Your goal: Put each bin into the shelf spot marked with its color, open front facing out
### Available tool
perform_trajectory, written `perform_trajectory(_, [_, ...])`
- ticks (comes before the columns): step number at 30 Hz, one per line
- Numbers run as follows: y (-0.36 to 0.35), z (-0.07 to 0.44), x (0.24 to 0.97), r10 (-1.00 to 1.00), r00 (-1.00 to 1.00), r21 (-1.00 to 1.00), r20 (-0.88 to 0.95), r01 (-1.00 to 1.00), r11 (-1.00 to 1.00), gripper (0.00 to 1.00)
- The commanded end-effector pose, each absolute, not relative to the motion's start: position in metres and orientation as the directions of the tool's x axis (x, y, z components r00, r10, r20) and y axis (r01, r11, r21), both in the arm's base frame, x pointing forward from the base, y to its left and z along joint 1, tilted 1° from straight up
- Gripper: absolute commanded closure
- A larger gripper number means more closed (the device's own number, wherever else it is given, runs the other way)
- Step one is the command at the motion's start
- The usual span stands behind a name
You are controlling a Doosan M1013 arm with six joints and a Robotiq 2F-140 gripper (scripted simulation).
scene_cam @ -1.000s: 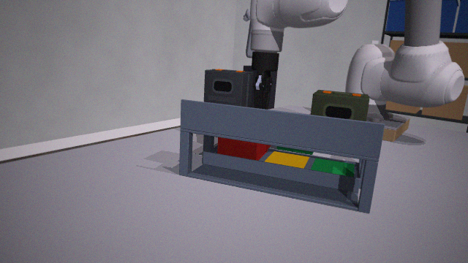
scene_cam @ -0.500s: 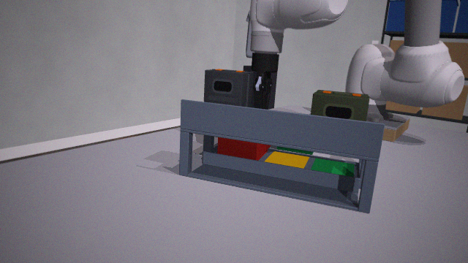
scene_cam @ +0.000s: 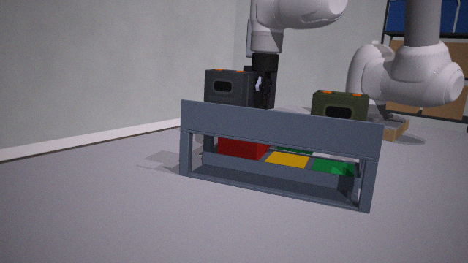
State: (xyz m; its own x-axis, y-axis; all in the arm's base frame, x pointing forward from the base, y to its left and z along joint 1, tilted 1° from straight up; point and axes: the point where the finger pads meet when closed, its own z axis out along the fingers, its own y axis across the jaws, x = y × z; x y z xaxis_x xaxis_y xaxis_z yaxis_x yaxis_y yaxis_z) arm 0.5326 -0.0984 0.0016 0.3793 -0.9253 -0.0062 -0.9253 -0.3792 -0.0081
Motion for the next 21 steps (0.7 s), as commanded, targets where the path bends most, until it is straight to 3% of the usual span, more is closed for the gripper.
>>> perform_trajectory(1, [-0.098, 0.002, 0.534, -0.925, 0.379, -0.008, -0.006, -0.925, -0.379, 0.9])
perform_trajectory(21, [-0.093, 0.002, 0.547, -0.925, 0.379, -0.008, -0.006, -0.925, -0.379, 0.9])
